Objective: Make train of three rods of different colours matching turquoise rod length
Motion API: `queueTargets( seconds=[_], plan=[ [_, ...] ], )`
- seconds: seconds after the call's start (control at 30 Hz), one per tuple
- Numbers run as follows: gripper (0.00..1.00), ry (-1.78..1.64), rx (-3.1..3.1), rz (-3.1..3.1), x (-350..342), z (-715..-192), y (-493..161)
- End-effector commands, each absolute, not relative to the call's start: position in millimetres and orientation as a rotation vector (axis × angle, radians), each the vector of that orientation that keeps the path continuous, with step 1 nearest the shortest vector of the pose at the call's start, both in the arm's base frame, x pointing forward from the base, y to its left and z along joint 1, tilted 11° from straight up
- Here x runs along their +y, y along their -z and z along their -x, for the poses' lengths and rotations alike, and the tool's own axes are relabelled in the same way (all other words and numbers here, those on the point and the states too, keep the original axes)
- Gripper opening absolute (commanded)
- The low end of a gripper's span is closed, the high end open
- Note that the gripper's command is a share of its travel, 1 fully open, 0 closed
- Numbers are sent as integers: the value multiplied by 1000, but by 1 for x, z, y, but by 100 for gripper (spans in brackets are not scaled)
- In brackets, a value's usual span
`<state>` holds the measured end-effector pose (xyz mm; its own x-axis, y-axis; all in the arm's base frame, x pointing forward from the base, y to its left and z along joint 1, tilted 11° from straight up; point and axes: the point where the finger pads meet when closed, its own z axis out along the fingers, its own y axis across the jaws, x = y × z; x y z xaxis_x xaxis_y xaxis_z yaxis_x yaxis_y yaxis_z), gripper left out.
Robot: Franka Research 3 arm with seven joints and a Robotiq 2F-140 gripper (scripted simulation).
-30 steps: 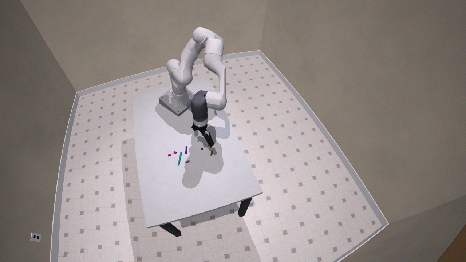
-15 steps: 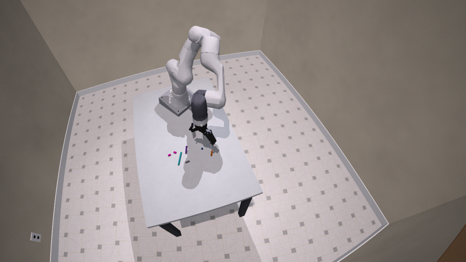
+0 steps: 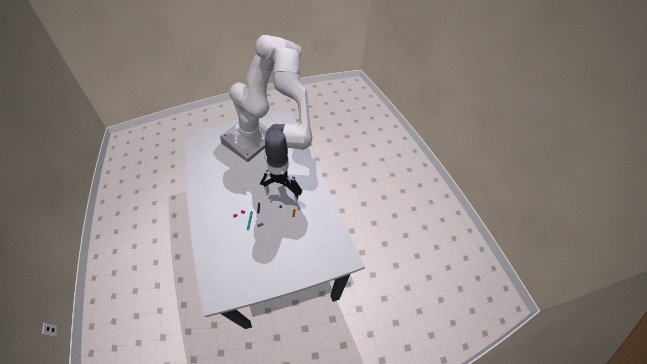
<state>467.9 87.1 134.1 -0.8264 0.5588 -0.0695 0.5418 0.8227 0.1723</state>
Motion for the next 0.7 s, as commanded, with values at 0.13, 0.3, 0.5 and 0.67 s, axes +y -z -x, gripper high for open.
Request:
queueTargets(
  seconds=[0.13, 0.3, 0.5, 0.67],
  plan=[
    [100, -203, 2941, -531, 84, -469, -136],
    [100, -193, 2957, -399, 83, -469, -137],
    [100, -180, 2968, -240, 83, -469, -138],
    [100, -170, 2972, -119, 82, -469, -138]
  ],
)
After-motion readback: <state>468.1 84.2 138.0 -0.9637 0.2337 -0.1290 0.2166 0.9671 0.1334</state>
